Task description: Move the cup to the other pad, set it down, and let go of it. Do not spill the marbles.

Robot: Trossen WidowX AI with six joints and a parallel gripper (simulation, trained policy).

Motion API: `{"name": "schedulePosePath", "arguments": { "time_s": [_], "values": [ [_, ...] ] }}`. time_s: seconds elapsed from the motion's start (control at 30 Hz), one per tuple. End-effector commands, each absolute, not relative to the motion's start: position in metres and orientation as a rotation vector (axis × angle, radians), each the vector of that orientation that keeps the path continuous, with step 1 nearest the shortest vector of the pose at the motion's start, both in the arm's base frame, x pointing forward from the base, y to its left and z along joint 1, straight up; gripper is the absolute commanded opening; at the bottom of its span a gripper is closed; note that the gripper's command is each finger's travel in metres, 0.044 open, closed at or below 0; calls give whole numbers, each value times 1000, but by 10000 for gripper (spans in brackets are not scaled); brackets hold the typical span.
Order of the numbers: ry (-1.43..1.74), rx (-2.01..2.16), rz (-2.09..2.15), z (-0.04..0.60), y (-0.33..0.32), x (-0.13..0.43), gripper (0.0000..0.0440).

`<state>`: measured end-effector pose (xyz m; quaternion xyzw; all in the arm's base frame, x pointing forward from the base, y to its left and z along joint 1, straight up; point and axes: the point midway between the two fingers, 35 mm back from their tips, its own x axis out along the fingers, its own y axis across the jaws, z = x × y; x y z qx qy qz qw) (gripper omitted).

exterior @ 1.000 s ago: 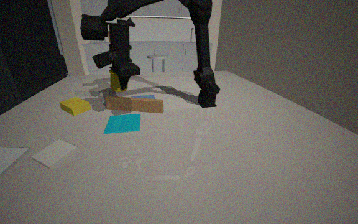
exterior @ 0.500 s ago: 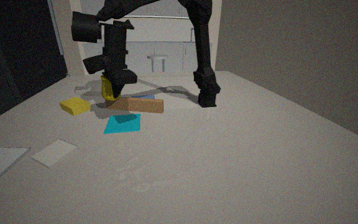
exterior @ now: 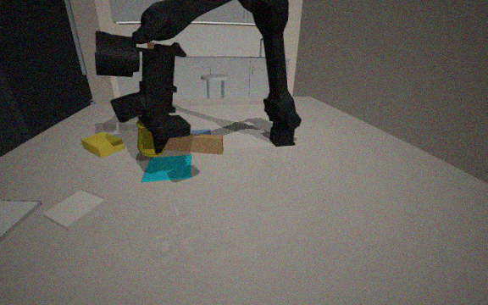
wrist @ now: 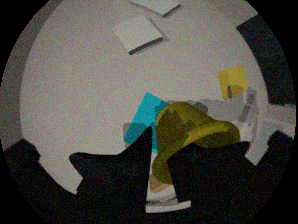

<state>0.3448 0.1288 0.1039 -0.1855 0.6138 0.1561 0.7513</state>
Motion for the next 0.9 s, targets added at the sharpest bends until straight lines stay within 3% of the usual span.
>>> {"name": "schedulePosePath", "arguments": {
  "time_s": [0.0, 0.33, 0.5, 0.67, 0.87],
  "values": [
    [1358, -407, 327, 90, 130, 340, 0],
    [1378, -400, 301, 64, 129, 333, 36],
    [1378, -386, 291, 59, 127, 333, 76],
    [1338, -348, 293, 68, 129, 339, 151],
    [1292, -325, 312, 82, 130, 341, 141]
  ]
}}
